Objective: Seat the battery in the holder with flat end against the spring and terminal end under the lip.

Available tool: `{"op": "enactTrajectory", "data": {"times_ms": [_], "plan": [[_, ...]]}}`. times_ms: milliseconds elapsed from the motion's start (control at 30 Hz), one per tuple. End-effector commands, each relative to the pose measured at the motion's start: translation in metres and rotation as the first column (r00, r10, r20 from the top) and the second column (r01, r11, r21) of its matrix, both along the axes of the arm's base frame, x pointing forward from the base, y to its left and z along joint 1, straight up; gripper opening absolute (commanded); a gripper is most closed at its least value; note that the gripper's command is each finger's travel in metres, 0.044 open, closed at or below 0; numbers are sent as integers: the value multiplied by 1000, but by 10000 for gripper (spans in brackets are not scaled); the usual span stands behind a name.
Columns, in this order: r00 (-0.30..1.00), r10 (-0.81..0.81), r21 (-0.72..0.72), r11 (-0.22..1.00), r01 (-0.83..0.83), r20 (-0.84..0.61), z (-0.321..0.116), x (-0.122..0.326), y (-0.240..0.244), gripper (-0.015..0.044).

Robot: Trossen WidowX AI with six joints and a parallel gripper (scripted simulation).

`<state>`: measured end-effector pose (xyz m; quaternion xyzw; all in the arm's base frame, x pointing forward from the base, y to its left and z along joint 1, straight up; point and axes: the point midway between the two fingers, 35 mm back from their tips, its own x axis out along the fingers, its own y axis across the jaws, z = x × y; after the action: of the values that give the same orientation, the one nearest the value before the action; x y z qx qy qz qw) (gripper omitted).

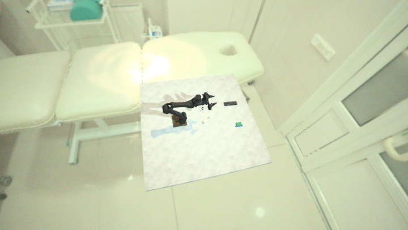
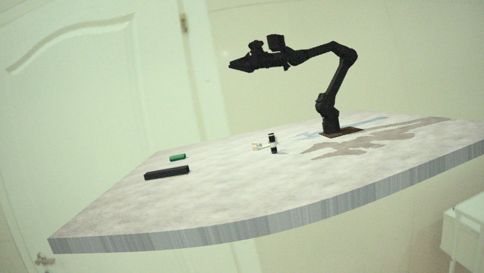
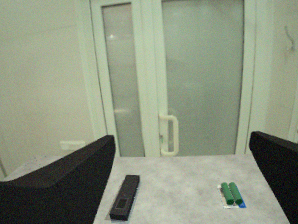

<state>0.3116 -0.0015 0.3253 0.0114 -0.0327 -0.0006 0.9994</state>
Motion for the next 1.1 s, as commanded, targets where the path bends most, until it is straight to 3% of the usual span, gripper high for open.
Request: {"op": "enactTrajectory", "data": {"times_ms": [0,133,233,300,467,733,1067], "plan": [[1000,5,15,1000,-5,-15,-2,1,1,374],[943,100,311,950,4,-318,-49,19,28,269],[808,167,493,854,169,-566,-91,18,52,190],[682,191,533,777,334,-706,-116,8,67,137],[427,189,441,638,631,-884,-148,-20,87,6],[16,79,45,383,923,-997,-168,-76,102,0],[-6,70,21,366,930,-998,-168,-79,102,0]]}}
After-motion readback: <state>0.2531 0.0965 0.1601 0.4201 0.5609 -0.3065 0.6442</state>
